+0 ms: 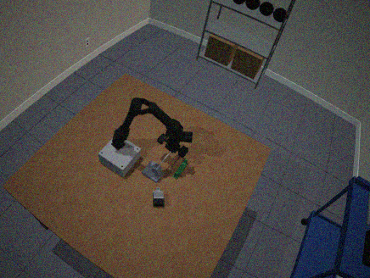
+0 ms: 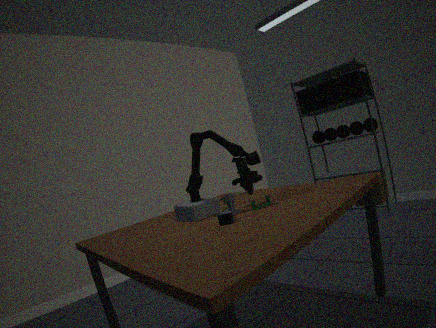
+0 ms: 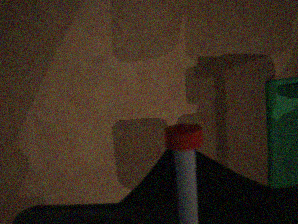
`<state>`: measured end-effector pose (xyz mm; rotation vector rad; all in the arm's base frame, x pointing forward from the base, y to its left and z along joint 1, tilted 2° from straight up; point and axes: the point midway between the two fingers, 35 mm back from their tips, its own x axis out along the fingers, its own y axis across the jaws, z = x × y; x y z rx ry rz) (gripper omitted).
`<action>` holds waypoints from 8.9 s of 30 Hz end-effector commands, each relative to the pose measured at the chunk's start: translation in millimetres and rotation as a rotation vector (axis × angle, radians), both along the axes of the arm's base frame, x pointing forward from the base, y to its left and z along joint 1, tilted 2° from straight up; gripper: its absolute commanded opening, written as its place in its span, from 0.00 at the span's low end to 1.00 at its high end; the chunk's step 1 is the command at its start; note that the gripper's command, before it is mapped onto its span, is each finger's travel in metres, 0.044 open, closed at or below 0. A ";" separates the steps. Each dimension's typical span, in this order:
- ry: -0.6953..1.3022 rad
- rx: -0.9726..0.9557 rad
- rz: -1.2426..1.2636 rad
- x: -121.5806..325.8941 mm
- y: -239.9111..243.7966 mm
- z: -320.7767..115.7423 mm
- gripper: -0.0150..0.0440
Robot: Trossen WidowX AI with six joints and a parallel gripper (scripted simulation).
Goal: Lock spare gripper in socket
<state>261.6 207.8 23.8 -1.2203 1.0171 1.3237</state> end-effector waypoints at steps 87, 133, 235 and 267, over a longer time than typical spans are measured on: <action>0.022 -0.019 0.046 84.4 74.8 14.8 0.25; 0.017 -0.016 0.047 86.9 75.9 -31.6 0.25; -0.011 -0.018 0.052 96.8 11.3 19.6 0.56; -0.011 -0.018 0.052 97.7 11.0 -32.9 0.56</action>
